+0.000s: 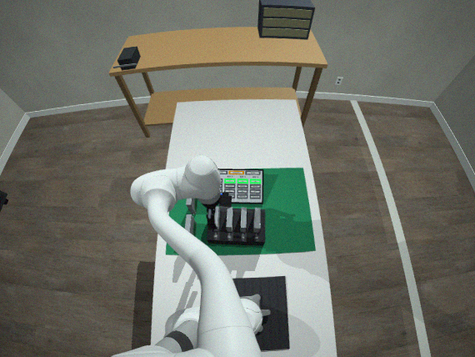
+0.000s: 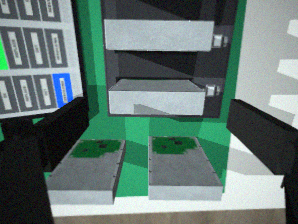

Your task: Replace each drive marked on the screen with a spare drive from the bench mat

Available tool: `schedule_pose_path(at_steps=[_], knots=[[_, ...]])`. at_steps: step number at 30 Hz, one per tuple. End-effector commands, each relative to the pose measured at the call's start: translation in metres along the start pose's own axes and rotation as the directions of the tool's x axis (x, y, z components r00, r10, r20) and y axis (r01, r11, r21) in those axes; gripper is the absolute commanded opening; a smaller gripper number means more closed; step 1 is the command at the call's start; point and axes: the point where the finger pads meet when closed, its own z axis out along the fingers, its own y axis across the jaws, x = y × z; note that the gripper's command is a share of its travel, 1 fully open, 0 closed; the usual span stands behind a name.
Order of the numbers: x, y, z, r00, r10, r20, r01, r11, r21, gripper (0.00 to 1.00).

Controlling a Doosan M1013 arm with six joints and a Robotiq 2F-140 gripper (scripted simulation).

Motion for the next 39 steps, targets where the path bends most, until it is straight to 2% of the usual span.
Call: schedule_pose_path(at_steps=[1, 7, 15, 16, 39], knots=[[0.0, 0.0, -0.012, 1.0, 0.0, 0.001, 0.0, 1.0, 0.0, 0.89], [0.0, 0.0, -0.024, 1.0, 0.0, 0.001, 0.0, 1.0, 0.0, 0.89], [0.0, 0.0, -0.027, 1.0, 0.0, 0.001, 0.0, 1.0, 0.0, 0.89], [0.0, 0.0, -0.027, 1.0, 0.0, 0.001, 0.0, 1.0, 0.0, 0.1], [0.0, 0.0, -0.027, 1.0, 0.0, 0.001, 0.0, 1.0, 0.0, 0.1]])
